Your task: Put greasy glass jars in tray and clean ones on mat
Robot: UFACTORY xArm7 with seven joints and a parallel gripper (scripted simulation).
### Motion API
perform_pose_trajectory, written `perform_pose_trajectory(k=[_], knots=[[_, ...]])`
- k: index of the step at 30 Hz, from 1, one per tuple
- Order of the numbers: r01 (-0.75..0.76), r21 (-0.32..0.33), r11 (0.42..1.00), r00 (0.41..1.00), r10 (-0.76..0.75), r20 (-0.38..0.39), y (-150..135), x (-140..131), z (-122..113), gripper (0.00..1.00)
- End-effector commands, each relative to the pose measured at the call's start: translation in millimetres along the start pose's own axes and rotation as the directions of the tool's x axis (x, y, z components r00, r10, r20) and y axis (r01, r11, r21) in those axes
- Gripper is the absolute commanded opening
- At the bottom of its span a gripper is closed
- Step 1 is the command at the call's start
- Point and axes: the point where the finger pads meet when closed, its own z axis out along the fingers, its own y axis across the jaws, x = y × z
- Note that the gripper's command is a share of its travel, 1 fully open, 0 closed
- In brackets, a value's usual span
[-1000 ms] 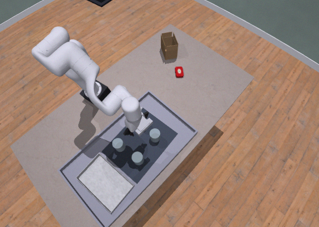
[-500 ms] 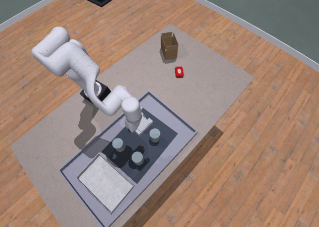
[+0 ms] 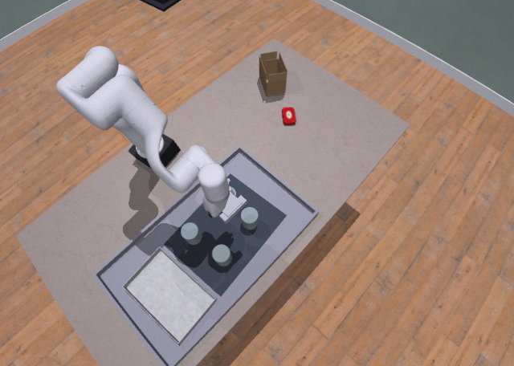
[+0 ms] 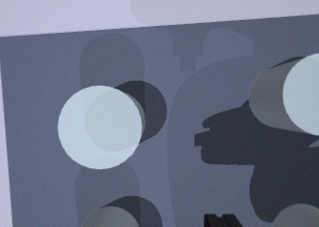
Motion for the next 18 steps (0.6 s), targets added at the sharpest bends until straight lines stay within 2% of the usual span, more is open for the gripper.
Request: perform_pose_trajectory(k=[1,3,12,14,18], knots=[[0.0,0.001,1.0,1.0,0.0,-0.006,-0.6,3.1,26.3,0.0],[0.0,0.001,1.0,1.0,0.0,-0.006,-0.6,3.1,26.3,0.0],[0.0,0.001,1.0,1.0,0.0,-0.006,70.1,12.1,26.4,0.0],[0.0,0.001,1.0,1.0,0.0,-0.006,70.1,12.1,26.4,0.0],[0.0,0.001,1.0,1.0,0.0,-0.006,101.5,16.2,26.4,0.0]])
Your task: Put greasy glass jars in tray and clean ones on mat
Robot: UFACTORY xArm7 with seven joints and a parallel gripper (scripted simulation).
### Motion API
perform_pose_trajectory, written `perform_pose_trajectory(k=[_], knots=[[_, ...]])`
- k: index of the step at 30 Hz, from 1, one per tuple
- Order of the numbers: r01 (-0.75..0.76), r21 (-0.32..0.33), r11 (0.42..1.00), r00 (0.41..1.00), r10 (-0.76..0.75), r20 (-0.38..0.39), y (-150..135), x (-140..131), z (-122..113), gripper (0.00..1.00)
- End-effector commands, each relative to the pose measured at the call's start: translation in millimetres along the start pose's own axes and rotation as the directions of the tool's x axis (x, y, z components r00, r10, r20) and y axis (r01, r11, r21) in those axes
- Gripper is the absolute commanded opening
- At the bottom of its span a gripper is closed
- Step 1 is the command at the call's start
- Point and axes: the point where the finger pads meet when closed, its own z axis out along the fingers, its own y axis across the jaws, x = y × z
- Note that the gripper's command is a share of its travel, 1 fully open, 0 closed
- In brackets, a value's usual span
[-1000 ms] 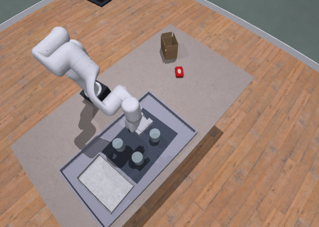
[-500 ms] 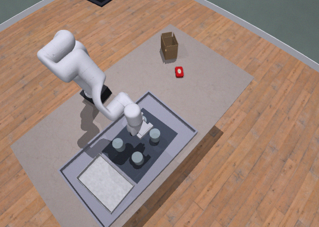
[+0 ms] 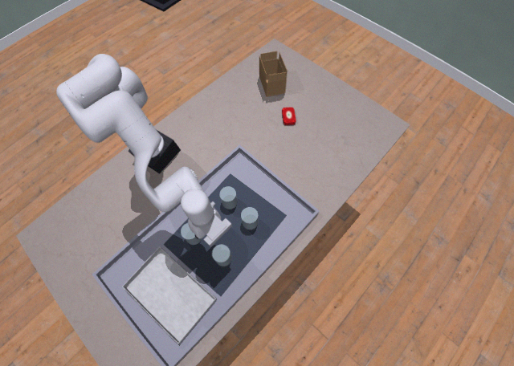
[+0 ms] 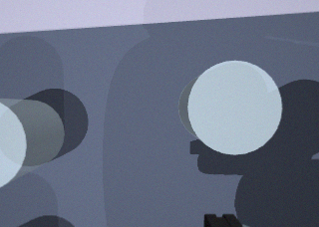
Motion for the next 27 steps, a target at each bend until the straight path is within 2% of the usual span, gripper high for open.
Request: perform_pose_trajectory(k=[1,11,13,20,27], knots=[[-0.002,0.002,1.0,1.0,0.002,-0.004,23.5,5.1,-1.7,0.0],[-0.002,0.002,1.0,1.0,0.002,-0.004,23.4,5.2,41.3,0.0],[-0.002,0.002,1.0,1.0,0.002,-0.004,23.4,5.2,41.3,0.0],[-0.002,0.002,1.0,1.0,0.002,-0.004,23.4,5.4,74.7,0.0],[-0.002,0.002,1.0,1.0,0.002,-0.004,23.4,5.4,74.7,0.0]])
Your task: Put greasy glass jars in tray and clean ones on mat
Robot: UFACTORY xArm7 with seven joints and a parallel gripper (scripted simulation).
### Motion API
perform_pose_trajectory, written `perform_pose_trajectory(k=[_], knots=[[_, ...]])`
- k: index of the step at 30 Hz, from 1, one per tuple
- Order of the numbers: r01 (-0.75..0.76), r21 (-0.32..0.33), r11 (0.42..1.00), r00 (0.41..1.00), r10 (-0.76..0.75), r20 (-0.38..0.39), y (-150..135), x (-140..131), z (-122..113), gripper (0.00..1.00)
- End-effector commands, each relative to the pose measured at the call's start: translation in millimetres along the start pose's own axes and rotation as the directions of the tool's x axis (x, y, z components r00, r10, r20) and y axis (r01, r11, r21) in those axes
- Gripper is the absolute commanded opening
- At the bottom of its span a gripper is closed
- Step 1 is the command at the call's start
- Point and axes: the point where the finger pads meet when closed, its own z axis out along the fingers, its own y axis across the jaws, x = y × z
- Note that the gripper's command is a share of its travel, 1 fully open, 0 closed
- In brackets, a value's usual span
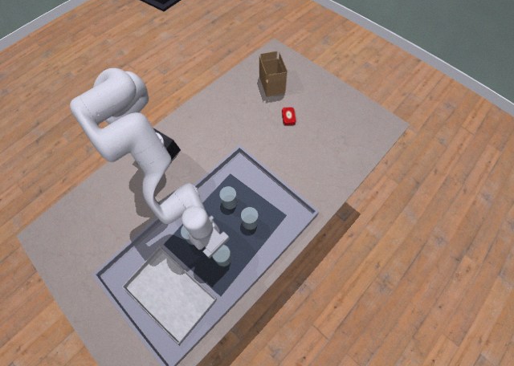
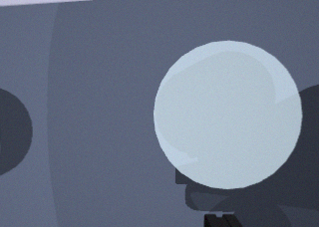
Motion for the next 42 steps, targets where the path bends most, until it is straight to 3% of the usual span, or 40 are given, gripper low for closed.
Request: perform_pose_trajectory(k=[1,42], knots=[[0.0,0.0,1.0,1.0,0.0,-0.005,0.2,2.0,-1.2,0.0],[0.0,0.0,1.0,1.0,0.0,-0.005,0.2,15.6,-1.2,0.0]])
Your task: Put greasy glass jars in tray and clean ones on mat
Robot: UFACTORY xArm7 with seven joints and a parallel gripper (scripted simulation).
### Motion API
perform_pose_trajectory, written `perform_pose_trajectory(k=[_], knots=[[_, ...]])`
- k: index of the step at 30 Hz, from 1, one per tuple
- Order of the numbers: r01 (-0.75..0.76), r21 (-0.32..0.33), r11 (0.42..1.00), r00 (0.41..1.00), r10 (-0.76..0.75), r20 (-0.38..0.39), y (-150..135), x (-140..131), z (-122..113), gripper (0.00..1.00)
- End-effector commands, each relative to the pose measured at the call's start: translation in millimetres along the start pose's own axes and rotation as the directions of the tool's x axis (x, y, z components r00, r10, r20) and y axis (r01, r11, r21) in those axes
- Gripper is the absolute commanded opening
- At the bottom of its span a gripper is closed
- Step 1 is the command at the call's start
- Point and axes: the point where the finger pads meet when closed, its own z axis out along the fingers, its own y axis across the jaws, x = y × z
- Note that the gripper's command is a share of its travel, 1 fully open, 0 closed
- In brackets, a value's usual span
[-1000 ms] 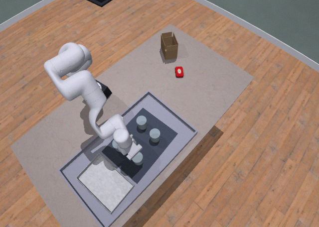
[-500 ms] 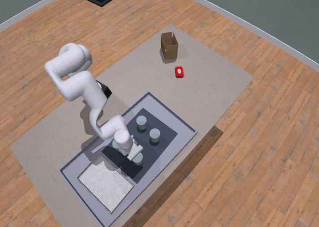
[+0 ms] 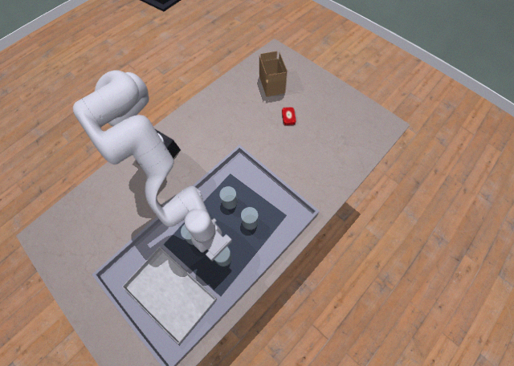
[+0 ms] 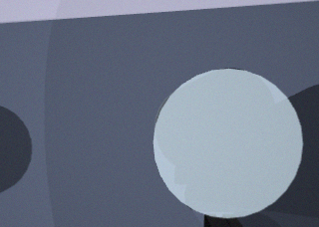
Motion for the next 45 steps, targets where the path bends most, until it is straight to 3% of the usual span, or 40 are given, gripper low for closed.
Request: perform_pose_trajectory(k=[1,45], knots=[[0.0,0.0,1.0,1.0,0.0,-0.005,0.2,3.5,-2.0,0.0],[0.0,0.0,1.0,1.0,0.0,-0.005,0.2,11.0,-5.3,0.0]])
